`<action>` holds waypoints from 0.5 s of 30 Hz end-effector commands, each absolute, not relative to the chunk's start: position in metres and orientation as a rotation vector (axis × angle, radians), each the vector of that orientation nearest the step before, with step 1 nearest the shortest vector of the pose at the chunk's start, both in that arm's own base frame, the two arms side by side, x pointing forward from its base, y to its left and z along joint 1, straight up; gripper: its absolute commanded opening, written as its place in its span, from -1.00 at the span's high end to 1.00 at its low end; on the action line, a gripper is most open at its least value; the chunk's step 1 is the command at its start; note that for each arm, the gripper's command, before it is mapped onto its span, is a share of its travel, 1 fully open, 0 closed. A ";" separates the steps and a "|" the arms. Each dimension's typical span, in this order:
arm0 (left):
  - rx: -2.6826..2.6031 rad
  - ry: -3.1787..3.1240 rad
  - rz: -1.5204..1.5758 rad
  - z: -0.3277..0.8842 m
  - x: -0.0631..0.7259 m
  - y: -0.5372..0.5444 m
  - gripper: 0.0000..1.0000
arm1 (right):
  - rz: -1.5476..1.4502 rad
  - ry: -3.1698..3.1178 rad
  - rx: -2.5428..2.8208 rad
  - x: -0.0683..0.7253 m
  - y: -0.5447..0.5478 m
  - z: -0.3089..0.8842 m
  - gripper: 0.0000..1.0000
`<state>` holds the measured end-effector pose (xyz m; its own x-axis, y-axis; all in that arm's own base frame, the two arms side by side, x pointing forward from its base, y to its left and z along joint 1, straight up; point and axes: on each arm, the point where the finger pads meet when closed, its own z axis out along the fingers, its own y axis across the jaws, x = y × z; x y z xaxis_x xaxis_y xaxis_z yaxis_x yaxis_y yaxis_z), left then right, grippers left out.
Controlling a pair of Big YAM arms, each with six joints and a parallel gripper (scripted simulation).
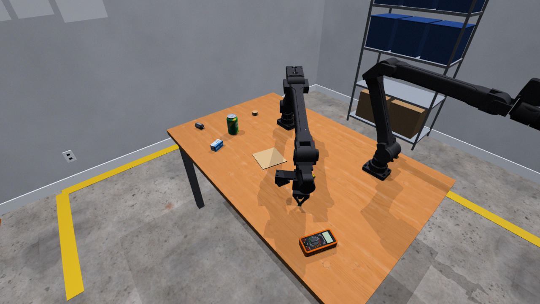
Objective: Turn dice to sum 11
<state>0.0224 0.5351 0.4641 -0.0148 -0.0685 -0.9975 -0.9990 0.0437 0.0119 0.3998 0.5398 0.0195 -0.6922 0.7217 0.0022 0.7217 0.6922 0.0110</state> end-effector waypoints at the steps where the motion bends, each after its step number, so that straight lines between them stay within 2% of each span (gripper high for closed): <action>1: -1.187 1.223 1.187 0.501 0.017 0.545 -1.00 | -0.002 2.885 1.243 0.407 0.536 0.001 0.40; 15: -1.187 1.223 1.187 0.501 0.017 0.545 -1.00 | -0.005 2.886 1.243 0.406 0.535 -0.010 0.40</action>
